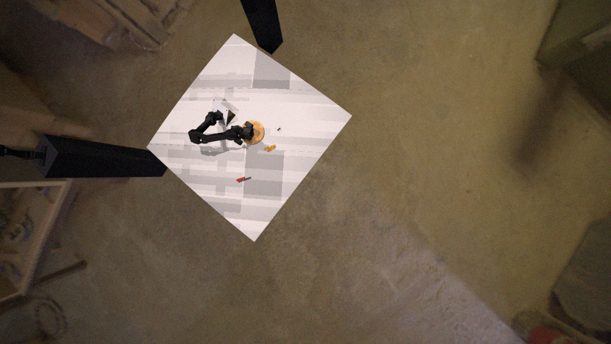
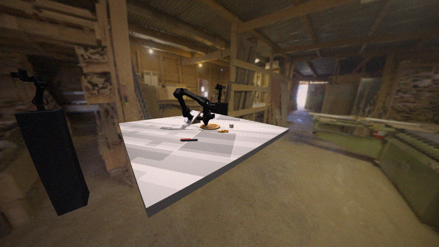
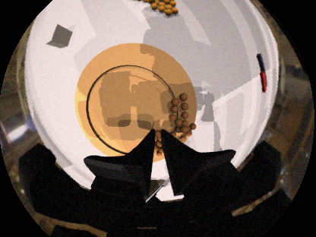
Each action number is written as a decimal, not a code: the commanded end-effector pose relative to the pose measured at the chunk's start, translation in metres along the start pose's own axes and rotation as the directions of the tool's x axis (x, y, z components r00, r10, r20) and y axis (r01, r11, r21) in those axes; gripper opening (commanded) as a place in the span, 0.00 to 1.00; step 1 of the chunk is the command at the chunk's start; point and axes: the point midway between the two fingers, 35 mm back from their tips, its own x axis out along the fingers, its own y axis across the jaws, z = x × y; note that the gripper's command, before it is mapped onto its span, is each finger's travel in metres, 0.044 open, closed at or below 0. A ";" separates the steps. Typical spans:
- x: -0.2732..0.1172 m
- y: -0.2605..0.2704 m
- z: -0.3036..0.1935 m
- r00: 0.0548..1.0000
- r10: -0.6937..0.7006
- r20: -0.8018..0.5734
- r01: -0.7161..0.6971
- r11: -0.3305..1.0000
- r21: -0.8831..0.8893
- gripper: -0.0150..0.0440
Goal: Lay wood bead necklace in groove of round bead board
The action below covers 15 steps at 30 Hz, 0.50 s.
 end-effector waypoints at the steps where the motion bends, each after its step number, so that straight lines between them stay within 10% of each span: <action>1: -0.008 0.000 0.001 1.000 -0.001 0.004 0.001 1.000 0.001 0.25; 15: -0.015 0.017 0.017 1.000 0.000 0.006 0.000 1.000 0.001 0.25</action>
